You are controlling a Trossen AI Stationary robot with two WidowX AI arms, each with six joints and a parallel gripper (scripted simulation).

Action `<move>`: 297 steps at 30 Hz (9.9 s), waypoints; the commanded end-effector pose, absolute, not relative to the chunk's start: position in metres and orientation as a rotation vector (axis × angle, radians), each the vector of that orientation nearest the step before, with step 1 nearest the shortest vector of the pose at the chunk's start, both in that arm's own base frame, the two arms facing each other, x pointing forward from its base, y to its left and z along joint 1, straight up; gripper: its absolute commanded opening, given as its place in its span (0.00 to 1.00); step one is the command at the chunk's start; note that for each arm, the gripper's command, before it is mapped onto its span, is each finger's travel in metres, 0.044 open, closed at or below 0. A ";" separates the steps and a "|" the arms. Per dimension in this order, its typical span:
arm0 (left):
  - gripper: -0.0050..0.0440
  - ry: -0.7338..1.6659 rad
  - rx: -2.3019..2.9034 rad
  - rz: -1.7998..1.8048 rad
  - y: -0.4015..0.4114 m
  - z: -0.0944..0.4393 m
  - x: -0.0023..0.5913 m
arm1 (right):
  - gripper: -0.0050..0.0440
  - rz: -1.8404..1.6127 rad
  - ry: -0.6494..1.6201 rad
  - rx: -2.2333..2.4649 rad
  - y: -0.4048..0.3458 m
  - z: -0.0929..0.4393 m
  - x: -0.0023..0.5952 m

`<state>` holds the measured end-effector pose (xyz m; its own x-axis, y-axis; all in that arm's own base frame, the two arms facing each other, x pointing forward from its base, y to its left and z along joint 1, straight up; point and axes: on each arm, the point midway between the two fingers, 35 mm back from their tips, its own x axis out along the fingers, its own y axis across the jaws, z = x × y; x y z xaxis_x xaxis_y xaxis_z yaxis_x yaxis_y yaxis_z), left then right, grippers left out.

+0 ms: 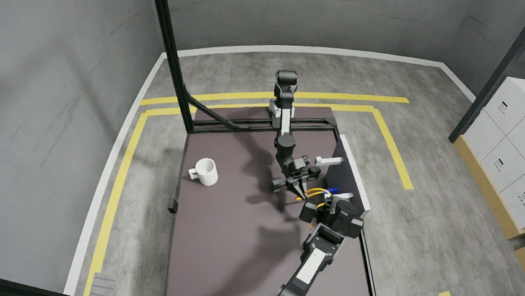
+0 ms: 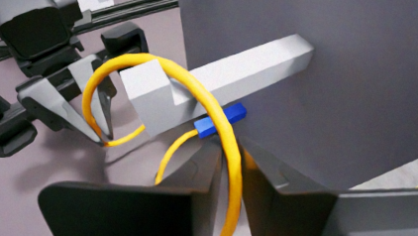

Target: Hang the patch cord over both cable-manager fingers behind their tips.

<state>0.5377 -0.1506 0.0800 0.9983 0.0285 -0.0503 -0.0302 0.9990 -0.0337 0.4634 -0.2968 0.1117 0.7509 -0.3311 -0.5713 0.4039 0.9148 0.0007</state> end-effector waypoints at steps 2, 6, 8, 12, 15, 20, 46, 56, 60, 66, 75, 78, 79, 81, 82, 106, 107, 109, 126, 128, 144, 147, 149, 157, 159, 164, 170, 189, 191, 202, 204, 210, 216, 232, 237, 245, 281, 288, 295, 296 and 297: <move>0.15 0.029 -0.053 0.034 -0.153 0.094 0.542 | 0.18 -0.405 0.574 0.115 -0.298 0.125 0.464; 0.15 0.036 -0.056 0.036 -0.154 0.093 0.543 | 0.18 -0.405 0.574 0.115 -0.298 0.125 0.464; 0.15 0.039 -0.058 0.037 -0.154 0.093 0.544 | 0.18 -0.405 0.574 0.115 -0.298 0.125 0.464; 0.15 0.051 -0.056 0.038 -0.154 0.089 0.543 | 0.18 -0.405 0.574 0.115 -0.298 0.125 0.464; 0.15 0.047 -0.062 0.039 -0.155 0.092 0.545 | 0.18 -0.405 0.574 0.115 -0.298 0.125 0.464; 0.15 0.056 -0.066 0.042 -0.156 0.091 0.547 | 0.18 -0.405 0.574 0.115 -0.298 0.125 0.464; 0.15 0.102 -0.088 0.059 -0.159 0.086 0.554 | 0.18 -0.405 0.574 0.115 -0.298 0.125 0.464; 0.15 0.125 -0.098 0.067 -0.161 0.084 0.557 | 0.18 -0.405 0.574 0.115 -0.298 0.125 0.464; 0.15 0.134 -0.103 0.071 -0.162 0.083 0.559 | 0.18 -0.405 0.574 0.115 -0.298 0.125 0.464; 0.15 0.143 -0.108 0.075 -0.163 0.083 0.560 | 0.18 -0.405 0.574 0.115 -0.298 0.125 0.464; 0.15 0.163 -0.120 0.085 -0.165 0.083 0.563 | 0.18 -0.405 0.574 0.115 -0.298 0.125 0.464; 0.15 0.167 -0.122 0.088 -0.165 0.083 0.564 | 0.18 -0.405 0.574 0.115 -0.298 0.125 0.464; 0.15 0.167 -0.122 0.088 -0.165 0.083 0.564 | 0.18 -0.405 0.574 0.115 -0.298 0.125 0.464; 0.15 0.172 -0.125 0.090 -0.165 0.083 0.565 | 0.18 -0.405 0.574 0.115 -0.298 0.125 0.464; 0.15 0.174 -0.126 0.091 -0.166 0.083 0.565 | 0.18 -0.405 0.574 0.115 -0.298 0.125 0.464; 0.15 0.226 -0.156 0.121 -0.170 0.084 0.572 | 0.18 -0.405 0.574 0.115 -0.298 0.125 0.464; 0.15 0.229 -0.158 0.123 -0.171 0.084 0.572 | 0.18 -0.405 0.574 0.115 -0.298 0.125 0.464; 0.15 0.234 -0.160 0.126 -0.171 0.085 0.573 | 0.18 -0.405 0.574 0.115 -0.298 0.125 0.464; 0.15 0.271 -0.181 0.151 -0.174 0.086 0.577 | 0.18 -0.405 0.574 0.115 -0.298 0.125 0.464; 0.15 0.276 -0.183 0.154 -0.174 0.087 0.577 | 0.18 -0.405 0.574 0.115 -0.298 0.125 0.464; 0.15 0.310 -0.202 0.180 -0.177 0.089 0.580 | 0.18 -0.405 0.574 0.115 -0.298 0.125 0.464; 0.15 0.313 -0.203 0.182 -0.177 0.089 0.580 | 0.18 -0.405 0.574 0.115 -0.298 0.125 0.464; 0.15 0.318 -0.206 0.186 -0.177 0.090 0.580 | 0.18 -0.405 0.574 0.115 -0.298 0.125 0.464; 0.15 0.337 -0.216 0.202 -0.178 0.092 0.581 | 0.18 -0.405 0.574 0.115 -0.298 0.125 0.464; 0.15 0.342 -0.218 0.206 -0.179 0.092 0.581 | 0.18 -0.405 0.574 0.115 -0.298 0.125 0.464; 0.15 0.349 -0.222 0.212 -0.179 0.093 0.581 | 0.18 -0.405 0.574 0.115 -0.298 0.125 0.464; 0.15 0.363 -0.229 0.225 -0.180 0.095 0.582 | 0.18 -0.405 0.574 0.115 -0.298 0.125 0.464; 0.15 0.402 -0.248 0.263 -0.182 0.100 0.582 | 0.18 -0.405 0.574 0.115 -0.298 0.125 0.464; 0.15 0.406 -0.250 0.268 -0.182 0.101 0.582 | 0.18 -0.405 0.574 0.115 -0.298 0.125 0.464; 0.15 0.425 -0.259 0.289 -0.182 0.105 0.581 | 0.18 -0.405 0.574 0.115 -0.298 0.125 0.464; 0.15 0.429 -0.261 0.294 -0.182 0.105 0.581 | 0.18 -0.405 0.574 0.115 -0.298 0.125 0.464; 0.15 0.441 -0.266 0.309 -0.182 0.108 0.580 | 0.18 -0.405 0.574 0.115 -0.298 0.125 0.464; 0.15 0.449 -0.270 0.319 -0.182 0.110 0.579 | 0.18 -0.405 0.574 0.115 -0.298 0.125 0.464; 0.15 0.475 -0.281 0.352 -0.183 0.116 0.576 | 0.18 -0.405 0.574 0.115 -0.298 0.125 0.464; 0.15 0.484 -0.284 0.364 -0.183 0.119 0.575 | 0.18 -0.405 0.574 0.115 -0.298 0.125 0.464; 0.15 0.497 -0.289 0.384 -0.182 0.122 0.573 | 0.18 -0.405 0.574 0.115 -0.298 0.125 0.464; 0.15 0.539 -0.304 0.460 -0.180 0.139 0.562 | 0.18 -0.405 0.574 0.115 -0.298 0.125 0.464; 0.15 0.545 -0.305 0.472 -0.179 0.142 0.560 | 0.18 -0.405 0.574 0.115 -0.298 0.125 0.464; 0.15 0.551 -0.307 0.488 -0.178 0.146 0.558 | 0.18 -0.405 0.574 0.115 -0.298 0.125 0.464; 0.15 0.552 -0.308 0.490 -0.178 0.146 0.557 | 0.18 -0.405 0.574 0.115 -0.298 0.125 0.464; 0.15 0.553 -0.308 0.492 -0.178 0.147 0.557 | 0.18 -0.405 0.574 0.115 -0.298 0.125 0.464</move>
